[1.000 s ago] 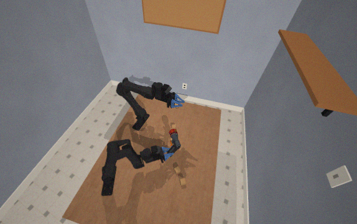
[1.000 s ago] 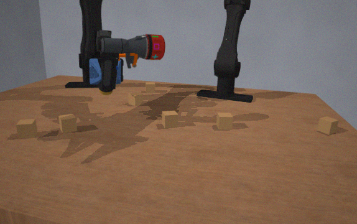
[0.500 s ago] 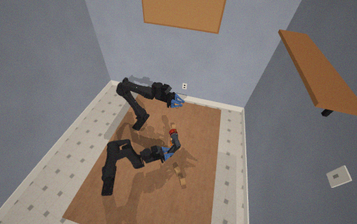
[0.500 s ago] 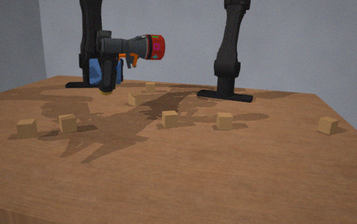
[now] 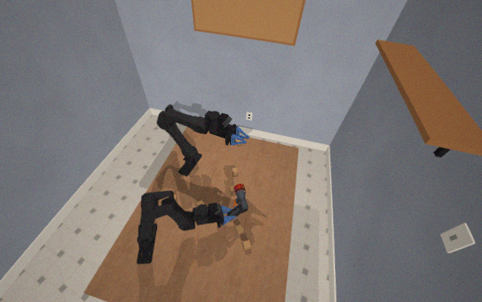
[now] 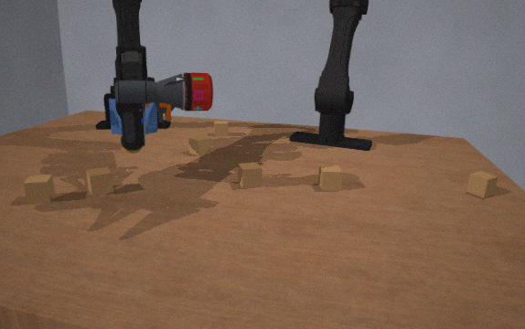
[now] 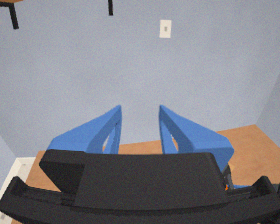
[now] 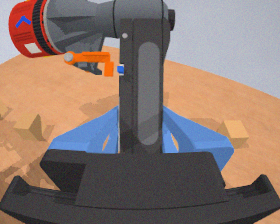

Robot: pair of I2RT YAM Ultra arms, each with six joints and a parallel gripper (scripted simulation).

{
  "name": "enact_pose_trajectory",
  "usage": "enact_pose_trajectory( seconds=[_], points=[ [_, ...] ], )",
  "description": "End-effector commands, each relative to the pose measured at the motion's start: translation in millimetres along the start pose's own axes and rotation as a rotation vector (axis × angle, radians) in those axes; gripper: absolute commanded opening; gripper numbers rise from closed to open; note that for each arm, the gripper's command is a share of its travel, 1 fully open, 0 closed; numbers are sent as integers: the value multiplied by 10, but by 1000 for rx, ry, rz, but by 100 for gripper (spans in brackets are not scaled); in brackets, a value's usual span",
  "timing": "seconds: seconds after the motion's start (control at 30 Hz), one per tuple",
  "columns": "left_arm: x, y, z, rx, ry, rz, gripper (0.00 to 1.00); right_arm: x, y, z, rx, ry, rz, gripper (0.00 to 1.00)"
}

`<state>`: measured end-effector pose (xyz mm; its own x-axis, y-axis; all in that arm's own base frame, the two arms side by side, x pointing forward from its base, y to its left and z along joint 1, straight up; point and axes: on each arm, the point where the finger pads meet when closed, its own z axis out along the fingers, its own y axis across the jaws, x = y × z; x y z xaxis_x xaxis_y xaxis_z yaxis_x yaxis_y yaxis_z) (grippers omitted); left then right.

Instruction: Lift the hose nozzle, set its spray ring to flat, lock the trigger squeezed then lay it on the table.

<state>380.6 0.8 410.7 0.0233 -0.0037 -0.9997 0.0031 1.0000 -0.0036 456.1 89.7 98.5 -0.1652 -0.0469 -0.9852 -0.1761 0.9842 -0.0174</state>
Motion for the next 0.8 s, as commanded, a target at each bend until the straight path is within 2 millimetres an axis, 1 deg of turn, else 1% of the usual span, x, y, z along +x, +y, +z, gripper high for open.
enact_pose_trajectory(
  seconds=[0.0,0.17,0.3,0.37,0.4,0.63,0.77],
  points=[
    [-108,-50,-81,16,-27,-4,37,-477,-247,60,46,-82,60,36],
    [-108,-50,-81,16,-27,-4,37,-416,-603,44,117,-1,104,36],
    [-108,-50,-81,16,-27,-4,37,-338,-881,-17,174,69,142,36],
    [-108,-50,-81,16,-27,-4,37,-338,-881,-17,174,69,142,36],
    [-108,-50,-81,16,-27,-4,37,-321,-932,-36,185,85,151,36],
    [-108,-50,-81,16,-27,-4,37,-168,-1412,-254,299,207,228,36],
    [-108,-50,-81,16,-27,-4,37,-79,-1635,-422,355,277,281,36]
  ],
)
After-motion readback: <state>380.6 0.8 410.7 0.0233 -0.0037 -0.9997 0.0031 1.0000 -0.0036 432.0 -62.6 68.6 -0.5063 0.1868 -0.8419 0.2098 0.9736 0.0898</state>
